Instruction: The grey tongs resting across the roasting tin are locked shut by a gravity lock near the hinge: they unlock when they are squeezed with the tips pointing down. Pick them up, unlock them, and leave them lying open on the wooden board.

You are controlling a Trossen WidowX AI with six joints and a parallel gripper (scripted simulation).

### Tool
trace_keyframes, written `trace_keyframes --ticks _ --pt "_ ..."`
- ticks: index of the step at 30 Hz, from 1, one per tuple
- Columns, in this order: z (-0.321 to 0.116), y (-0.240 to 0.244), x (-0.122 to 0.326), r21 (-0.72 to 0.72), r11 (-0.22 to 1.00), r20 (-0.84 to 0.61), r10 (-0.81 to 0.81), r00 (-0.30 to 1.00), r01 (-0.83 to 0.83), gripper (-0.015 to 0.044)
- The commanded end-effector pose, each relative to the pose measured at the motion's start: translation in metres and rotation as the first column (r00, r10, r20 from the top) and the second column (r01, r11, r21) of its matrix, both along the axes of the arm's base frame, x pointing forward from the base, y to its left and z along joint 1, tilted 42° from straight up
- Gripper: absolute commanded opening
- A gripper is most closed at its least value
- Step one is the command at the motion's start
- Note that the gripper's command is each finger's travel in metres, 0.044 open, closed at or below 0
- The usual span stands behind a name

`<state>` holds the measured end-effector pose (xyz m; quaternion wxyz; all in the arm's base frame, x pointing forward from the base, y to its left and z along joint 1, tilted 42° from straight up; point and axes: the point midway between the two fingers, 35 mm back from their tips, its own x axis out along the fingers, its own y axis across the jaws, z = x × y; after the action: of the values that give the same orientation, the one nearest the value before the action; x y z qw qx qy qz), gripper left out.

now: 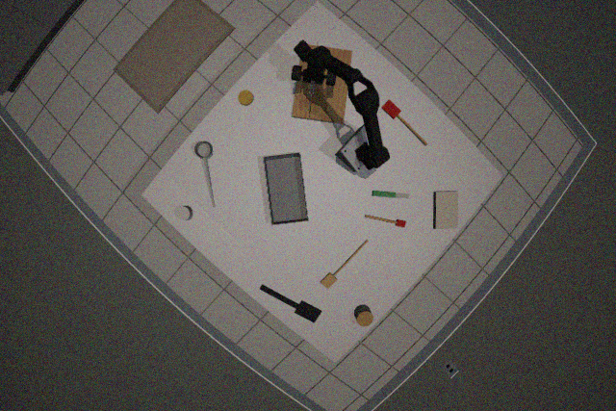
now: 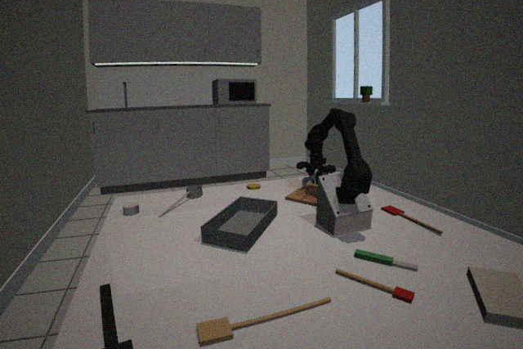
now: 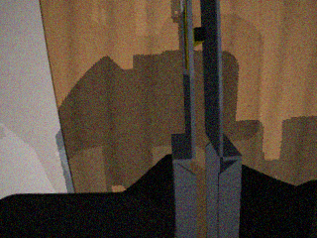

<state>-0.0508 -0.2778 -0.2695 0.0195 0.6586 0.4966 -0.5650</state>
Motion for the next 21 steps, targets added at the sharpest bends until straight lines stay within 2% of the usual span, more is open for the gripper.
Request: trace_keyframes --ticks 1,11,16,21 --pt "0.0 -0.001 0.0 -0.001 1.0 0.0 0.0 1.0 0.0 0.0165" --pt "0.0 -0.001 0.0 -0.001 1.0 0.0 0.0 1.0 0.0 0.0427" --pt "0.008 -0.002 -0.004 -0.001 1.0 0.0 0.0 1.0 0.0 0.044" --pt "0.063 -0.01 -0.035 -0.003 1.0 -0.003 0.003 1.0 -0.003 0.044"
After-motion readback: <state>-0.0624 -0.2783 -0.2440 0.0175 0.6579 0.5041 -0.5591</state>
